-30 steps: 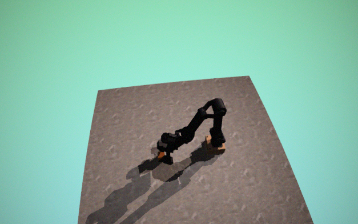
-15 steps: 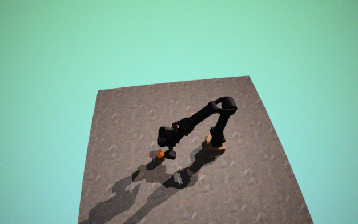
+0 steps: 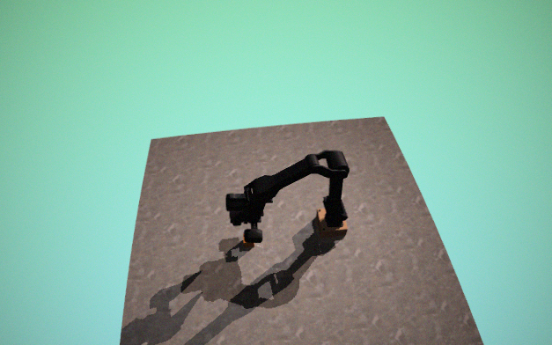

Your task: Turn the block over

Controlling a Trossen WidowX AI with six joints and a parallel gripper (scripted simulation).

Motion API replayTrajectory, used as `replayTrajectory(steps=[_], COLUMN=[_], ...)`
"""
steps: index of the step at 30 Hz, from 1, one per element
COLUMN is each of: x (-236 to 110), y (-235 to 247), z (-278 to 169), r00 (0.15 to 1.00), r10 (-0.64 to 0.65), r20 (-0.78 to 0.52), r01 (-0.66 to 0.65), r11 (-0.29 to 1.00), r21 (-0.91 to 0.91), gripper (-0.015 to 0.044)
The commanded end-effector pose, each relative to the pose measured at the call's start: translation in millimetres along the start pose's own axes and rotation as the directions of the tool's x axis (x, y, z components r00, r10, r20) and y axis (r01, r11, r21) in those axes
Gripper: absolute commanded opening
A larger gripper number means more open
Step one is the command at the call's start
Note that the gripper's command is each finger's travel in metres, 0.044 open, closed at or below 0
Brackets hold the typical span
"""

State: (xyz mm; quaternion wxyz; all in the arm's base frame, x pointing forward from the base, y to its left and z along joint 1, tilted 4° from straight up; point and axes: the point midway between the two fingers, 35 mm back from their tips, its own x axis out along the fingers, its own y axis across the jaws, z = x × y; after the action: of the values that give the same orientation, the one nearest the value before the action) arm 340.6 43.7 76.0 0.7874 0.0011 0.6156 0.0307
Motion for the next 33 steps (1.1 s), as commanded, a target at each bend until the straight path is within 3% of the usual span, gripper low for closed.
replayTrajectory(steps=[1,5,12,17,33], x=[0.5,-1.7,-1.7,32.2,49.1], y=[-0.3,-0.4,-0.4,-0.1,0.0], z=[9.8,14.3,14.3,5.2,0.7], r00=[0.985,0.966,0.966,0.966,0.966], r10=[0.004,0.007,0.007,0.007,0.007], r20=[-0.174,-0.257,-0.257,-0.257,-0.257], r01=[-0.005,-0.007,-0.007,-0.007,-0.007], r11=[1.0,1.0,1.0,1.0,1.0], r21=[-0.003,0.0,0.0,0.0,0.0], gripper=[0.044,0.044,0.044,0.044,0.044])
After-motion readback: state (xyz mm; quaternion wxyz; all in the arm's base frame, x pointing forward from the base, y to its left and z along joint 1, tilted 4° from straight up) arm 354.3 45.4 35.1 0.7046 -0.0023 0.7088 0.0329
